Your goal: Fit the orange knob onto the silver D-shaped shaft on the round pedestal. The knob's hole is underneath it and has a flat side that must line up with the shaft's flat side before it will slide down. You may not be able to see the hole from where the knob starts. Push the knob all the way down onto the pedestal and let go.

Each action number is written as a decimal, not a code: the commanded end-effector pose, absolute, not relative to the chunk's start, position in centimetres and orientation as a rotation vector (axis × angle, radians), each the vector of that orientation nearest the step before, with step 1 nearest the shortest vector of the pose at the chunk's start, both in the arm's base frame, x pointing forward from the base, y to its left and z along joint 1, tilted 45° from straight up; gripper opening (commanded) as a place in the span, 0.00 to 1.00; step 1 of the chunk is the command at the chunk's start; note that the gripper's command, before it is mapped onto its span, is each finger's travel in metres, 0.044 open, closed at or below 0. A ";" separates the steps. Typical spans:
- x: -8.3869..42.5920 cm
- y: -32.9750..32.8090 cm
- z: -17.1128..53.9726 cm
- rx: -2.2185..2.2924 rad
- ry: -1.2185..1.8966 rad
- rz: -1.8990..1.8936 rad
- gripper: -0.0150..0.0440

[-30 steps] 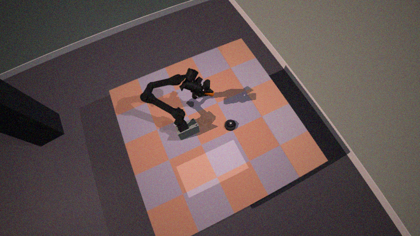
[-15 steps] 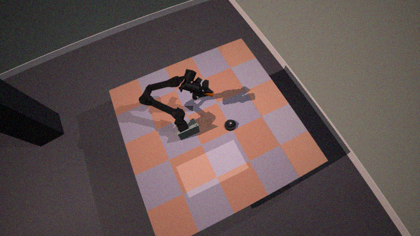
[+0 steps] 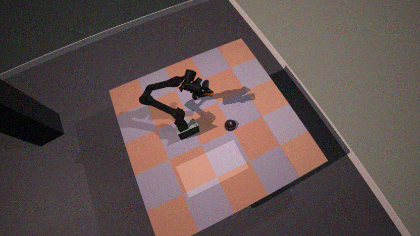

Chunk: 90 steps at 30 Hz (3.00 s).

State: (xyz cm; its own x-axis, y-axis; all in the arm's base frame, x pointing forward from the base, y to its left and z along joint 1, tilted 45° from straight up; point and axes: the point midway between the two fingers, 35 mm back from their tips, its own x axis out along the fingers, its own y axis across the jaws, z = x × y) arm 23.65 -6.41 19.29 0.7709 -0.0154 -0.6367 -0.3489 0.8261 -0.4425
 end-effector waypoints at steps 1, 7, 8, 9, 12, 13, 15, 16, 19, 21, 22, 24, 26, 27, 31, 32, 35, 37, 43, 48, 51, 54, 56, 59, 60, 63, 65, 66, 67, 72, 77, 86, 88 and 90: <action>23.7 -6.5 19.4 -0.585 0.671 0.191 0.25; 23.7 -6.5 19.4 -0.585 0.671 0.191 0.25; 23.7 -6.5 19.4 -0.585 0.671 0.191 0.25; 23.7 -6.5 19.4 -0.586 0.670 0.189 0.25; 23.8 -6.2 19.3 -0.586 0.666 0.187 0.25; 23.8 -6.2 19.3 -0.584 0.667 0.193 0.25; 23.9 -6.1 19.1 -0.578 0.672 0.210 0.25; 23.9 -6.0 19.0 -0.574 0.676 0.222 0.25; 24.1 -5.8 18.7 -0.558 0.692 0.271 0.25; 24.2 -5.6 18.4 -0.546 0.705 0.309 0.25; 24.3 -5.5 18.3 -0.539 0.712 0.329 0.25; 24.4 -5.3 18.0 -0.526 0.723 0.366 0.25; 24.5 -5.1 17.7 -0.514 0.735 0.404 0.25; 24.6 -5.1 17.6 -0.507 0.741 0.422 0.25; 24.8 -4.7 17.1 -0.481 0.764 0.495 0.25; 24.9 -4.7 17.0 -0.475 0.769 0.513 0.25; 25.1 -4.4 16.6 -0.456 0.785 0.566 0.25; 25.2 -4.2 16.4 -0.443 0.795 0.601 0.25; 25.5 -3.8 15.6 -0.404 0.825 0.705 0.25; 25.8 -3.4 15.0 -0.372 0.848 0.789 0.25; 26.0 -3.1 14.7 -0.353 0.861 0.839 0.25; 26.2 -2.9 14.3 -0.333 0.874 0.890 0.25; 26.3 -2.7 14.1 -0.318 0.882 0.923 0.25; 26.4 -2.5 13.8 -0.296 0.891 0.972 0.25; 26.5 -2.4 13.7 -0.288 0.894 0.989 0.25; 26.7 -2.2 13.3 -0.264 0.902 1.037 0.25; 26.8 -2.0 13.1 -0.246 0.906 1.069 0.25; 26.9 -2.0 13.0 -0.238 0.908 1.084 0.25; 26.9 -1.9 12.9 -0.229 0.910 1.100 0.25; 27.3 -1.4 12.1 -0.221 0.913 1.116 0.25; 28.0 0.0 10.4 -0.223 0.914 1.119 0.25; 29.0 2.8 7.2 -0.222 0.912 1.128 0.25; 29.2 3.4 6.5 -0.221 0.911 1.131 0.25; 29.3 4.0 5.9 -0.220 0.910 1.134 0.25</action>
